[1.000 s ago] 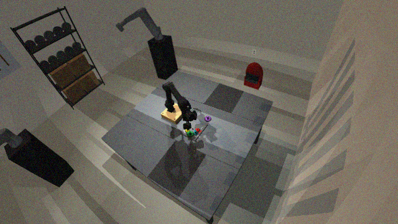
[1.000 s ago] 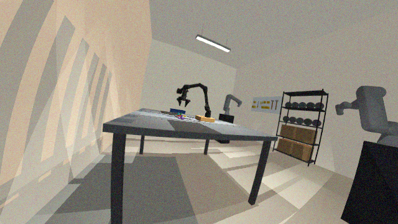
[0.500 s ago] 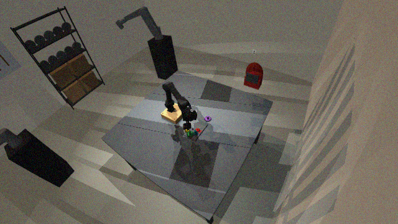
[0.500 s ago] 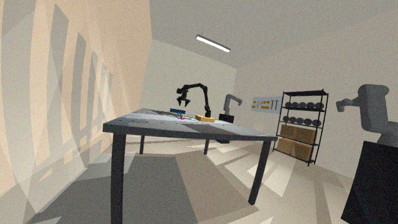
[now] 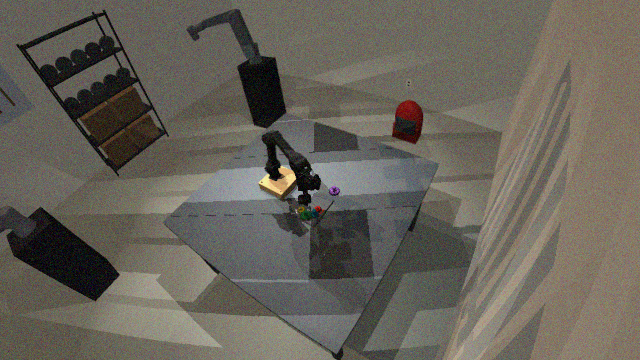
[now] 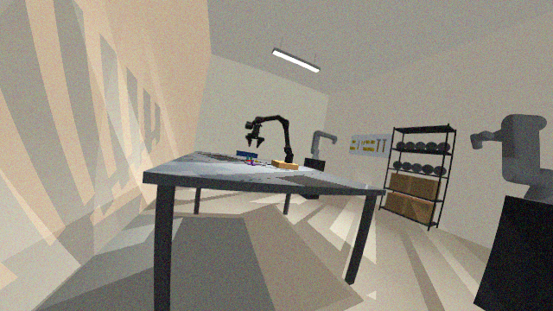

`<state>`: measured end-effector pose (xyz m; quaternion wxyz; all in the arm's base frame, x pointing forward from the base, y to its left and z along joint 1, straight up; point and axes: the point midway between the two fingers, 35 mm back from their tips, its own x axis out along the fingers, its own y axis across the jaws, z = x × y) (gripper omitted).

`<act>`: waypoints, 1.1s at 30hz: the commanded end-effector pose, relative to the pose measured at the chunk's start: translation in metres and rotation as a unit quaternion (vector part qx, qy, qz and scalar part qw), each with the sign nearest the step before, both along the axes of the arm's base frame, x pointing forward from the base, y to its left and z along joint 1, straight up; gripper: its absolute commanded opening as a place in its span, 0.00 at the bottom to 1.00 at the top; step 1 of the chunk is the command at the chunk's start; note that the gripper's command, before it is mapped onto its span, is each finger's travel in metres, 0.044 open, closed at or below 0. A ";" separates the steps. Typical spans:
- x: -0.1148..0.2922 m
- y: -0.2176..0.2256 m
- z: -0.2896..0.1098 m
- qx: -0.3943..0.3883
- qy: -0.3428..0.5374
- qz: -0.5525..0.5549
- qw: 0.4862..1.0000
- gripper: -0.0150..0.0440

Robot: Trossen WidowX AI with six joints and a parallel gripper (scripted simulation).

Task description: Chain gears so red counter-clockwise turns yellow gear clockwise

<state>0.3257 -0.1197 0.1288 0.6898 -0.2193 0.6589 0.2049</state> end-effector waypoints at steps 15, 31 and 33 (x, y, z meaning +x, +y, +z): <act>-0.038 0.268 0.028 0.019 0.003 0.014 1.000 1.00; -0.113 0.348 0.037 0.016 0.013 0.010 1.000 1.00; -0.113 0.348 0.037 0.016 0.013 0.010 1.000 1.00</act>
